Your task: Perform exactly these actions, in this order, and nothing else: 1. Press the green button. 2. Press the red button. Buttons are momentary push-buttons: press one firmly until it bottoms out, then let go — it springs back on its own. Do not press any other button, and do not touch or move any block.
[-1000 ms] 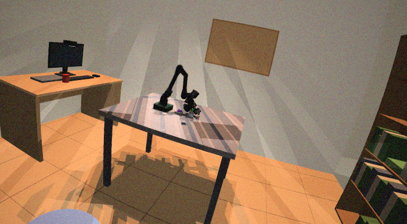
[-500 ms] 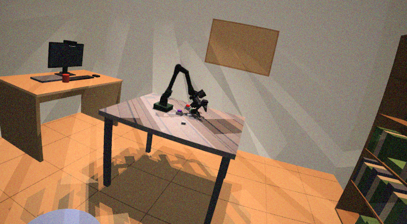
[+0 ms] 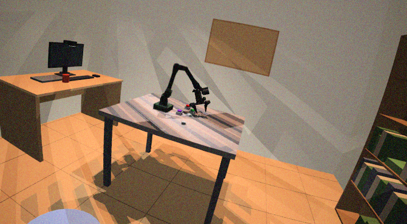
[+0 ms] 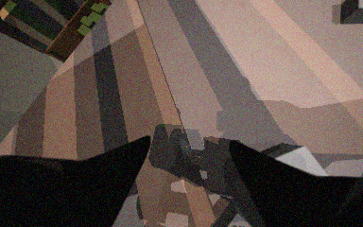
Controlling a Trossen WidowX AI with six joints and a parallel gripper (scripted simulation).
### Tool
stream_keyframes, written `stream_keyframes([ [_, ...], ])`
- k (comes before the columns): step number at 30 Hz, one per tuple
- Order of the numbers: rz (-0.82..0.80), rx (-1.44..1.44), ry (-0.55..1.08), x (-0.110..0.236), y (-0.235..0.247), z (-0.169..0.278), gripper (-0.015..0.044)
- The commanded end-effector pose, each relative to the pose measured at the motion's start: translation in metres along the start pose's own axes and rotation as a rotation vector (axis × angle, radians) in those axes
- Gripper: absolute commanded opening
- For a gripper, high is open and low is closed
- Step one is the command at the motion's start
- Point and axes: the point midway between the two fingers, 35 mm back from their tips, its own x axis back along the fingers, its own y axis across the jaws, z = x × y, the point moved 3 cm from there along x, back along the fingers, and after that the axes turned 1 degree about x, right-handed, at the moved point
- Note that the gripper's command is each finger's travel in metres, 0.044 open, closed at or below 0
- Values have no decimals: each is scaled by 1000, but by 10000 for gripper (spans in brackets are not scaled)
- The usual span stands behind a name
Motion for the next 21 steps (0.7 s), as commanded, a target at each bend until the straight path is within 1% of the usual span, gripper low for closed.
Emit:
stream_keyframes([
  [1, 18, 644, 332, 70, 0, 12, 400],
  [10, -14, 985, 552, 114, -14, 17, 400],
  [21, -16, 993, 557, 116, -15, 17, 400],
])
